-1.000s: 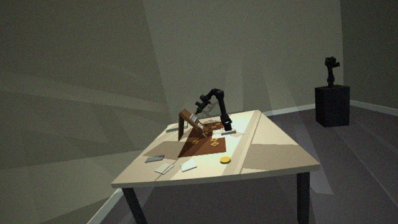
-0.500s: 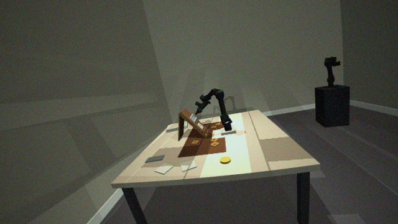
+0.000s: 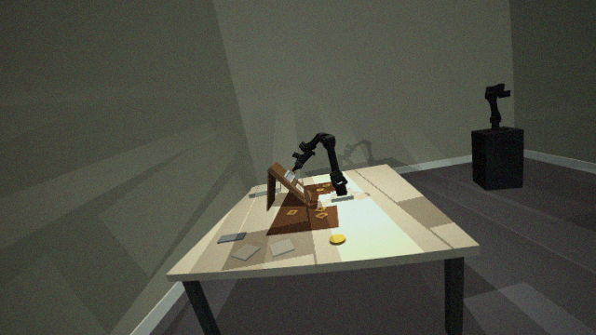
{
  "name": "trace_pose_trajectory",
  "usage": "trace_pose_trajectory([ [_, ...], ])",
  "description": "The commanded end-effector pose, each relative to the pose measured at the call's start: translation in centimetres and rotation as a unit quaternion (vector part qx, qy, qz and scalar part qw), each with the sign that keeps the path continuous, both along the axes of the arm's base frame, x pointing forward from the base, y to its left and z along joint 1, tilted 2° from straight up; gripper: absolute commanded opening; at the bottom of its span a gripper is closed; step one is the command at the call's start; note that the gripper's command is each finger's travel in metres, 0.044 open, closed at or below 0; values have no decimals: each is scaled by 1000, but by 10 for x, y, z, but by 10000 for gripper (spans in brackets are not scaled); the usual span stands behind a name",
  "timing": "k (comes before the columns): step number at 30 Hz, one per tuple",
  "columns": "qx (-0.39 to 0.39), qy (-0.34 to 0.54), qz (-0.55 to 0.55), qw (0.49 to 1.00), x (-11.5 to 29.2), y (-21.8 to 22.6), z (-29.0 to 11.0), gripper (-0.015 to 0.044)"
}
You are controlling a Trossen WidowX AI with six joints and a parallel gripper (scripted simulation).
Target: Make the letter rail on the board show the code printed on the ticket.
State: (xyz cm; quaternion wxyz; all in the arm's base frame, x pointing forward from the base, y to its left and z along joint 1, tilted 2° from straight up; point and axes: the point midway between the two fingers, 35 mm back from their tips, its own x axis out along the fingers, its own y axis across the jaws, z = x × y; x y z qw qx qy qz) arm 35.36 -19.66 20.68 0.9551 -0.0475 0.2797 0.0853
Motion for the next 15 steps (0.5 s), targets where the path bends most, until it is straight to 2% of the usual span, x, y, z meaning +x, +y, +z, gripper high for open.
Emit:
trace_pose_trajectory([
  [1,0,1,-3,1000,0,1,0,0],
  [15,1,1,-3,1000,-2,9,1,0],
])
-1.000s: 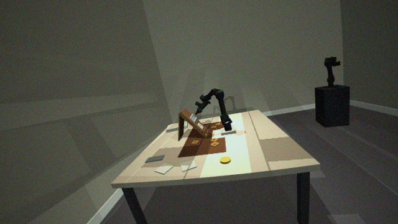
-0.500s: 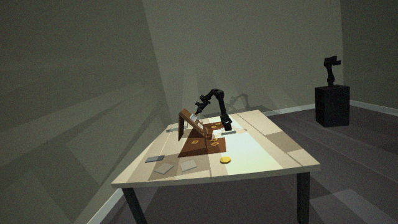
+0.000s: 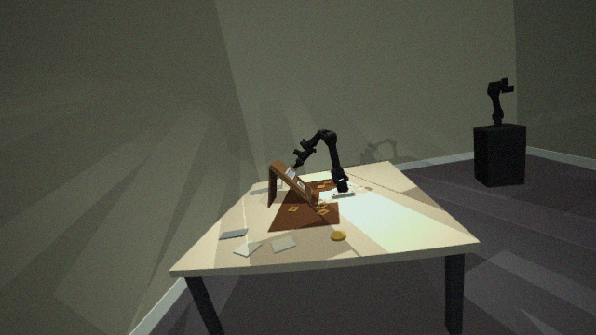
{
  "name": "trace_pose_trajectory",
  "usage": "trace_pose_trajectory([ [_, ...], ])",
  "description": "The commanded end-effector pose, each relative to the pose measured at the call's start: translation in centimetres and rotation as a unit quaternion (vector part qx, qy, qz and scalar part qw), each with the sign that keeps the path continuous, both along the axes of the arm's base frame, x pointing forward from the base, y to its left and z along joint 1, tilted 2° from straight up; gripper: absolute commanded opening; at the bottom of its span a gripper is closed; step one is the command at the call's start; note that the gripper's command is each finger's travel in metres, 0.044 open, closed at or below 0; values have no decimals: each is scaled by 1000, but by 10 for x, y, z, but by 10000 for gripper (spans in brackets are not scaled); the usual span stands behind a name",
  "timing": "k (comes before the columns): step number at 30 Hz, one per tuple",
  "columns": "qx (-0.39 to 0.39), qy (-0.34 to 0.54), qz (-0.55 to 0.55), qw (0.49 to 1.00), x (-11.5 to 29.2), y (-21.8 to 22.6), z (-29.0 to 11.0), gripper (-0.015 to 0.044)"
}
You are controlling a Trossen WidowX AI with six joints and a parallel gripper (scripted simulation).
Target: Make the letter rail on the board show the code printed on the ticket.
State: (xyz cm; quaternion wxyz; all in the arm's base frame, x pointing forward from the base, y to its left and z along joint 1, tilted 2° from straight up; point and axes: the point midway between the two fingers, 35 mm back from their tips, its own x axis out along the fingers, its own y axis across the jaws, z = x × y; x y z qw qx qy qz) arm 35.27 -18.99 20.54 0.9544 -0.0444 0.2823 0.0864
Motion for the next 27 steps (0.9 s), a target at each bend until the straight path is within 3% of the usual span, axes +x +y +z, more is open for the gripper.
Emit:
trace_pose_trajectory([
  [1,-2,-2,-3,1000,-2,3,3,0],
  [27,-2,-2,-3,1000,-5,15,2,0],
])
